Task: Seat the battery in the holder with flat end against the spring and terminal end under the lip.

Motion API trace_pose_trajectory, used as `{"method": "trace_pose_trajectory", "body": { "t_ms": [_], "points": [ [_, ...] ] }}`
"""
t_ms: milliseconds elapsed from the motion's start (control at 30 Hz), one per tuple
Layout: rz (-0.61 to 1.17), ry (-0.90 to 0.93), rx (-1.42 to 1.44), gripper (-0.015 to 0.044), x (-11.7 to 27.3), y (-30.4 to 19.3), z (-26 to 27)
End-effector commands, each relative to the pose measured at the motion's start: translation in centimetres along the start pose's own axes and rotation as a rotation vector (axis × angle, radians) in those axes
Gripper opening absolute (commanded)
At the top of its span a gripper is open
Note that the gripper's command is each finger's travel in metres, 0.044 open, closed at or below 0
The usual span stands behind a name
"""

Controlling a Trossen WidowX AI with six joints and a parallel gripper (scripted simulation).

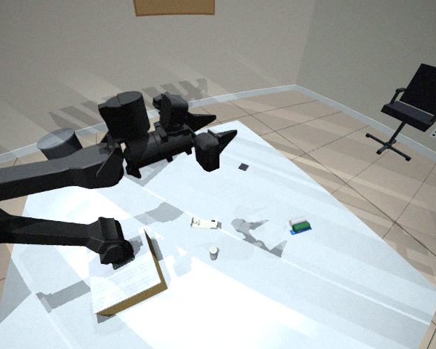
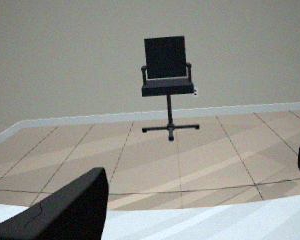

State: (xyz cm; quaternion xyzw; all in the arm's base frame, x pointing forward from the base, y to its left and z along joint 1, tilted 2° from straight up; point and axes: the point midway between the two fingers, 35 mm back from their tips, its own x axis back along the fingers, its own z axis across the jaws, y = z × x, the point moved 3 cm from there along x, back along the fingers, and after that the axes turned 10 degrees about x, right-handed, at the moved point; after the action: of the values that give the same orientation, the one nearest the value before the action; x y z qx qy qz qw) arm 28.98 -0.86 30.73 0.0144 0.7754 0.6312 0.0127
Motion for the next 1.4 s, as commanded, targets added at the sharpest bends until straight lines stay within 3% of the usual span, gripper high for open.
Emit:
{"method": "trace_pose_trajectory", "body": {
  "t_ms": [0, 233, 467, 633, 1000, 1267, 1367],
  "points": [
    [0.015, 0.000, -0.008, 0.0374, -0.2, -0.2, 0.0],
    [0.574, -0.091, -0.354, 0.0190, -3.9, -9.3, -1.9],
    [1.164, -0.388, -0.741, 0.0006, -2.8, -18.5, -4.0],
    [1.506, -0.668, -0.947, 0.0000, -0.3, -22.5, -5.0],
    [1.519, -0.680, -0.954, 0.0000, -0.2, -22.8, -5.0],
    [1.519, -0.680, -0.954, 0.0000, -0.2, -29.9, -3.6],
    [1.519, -0.680, -0.954, 0.0000, -0.1, -30.5, -3.5]
  ]
}}
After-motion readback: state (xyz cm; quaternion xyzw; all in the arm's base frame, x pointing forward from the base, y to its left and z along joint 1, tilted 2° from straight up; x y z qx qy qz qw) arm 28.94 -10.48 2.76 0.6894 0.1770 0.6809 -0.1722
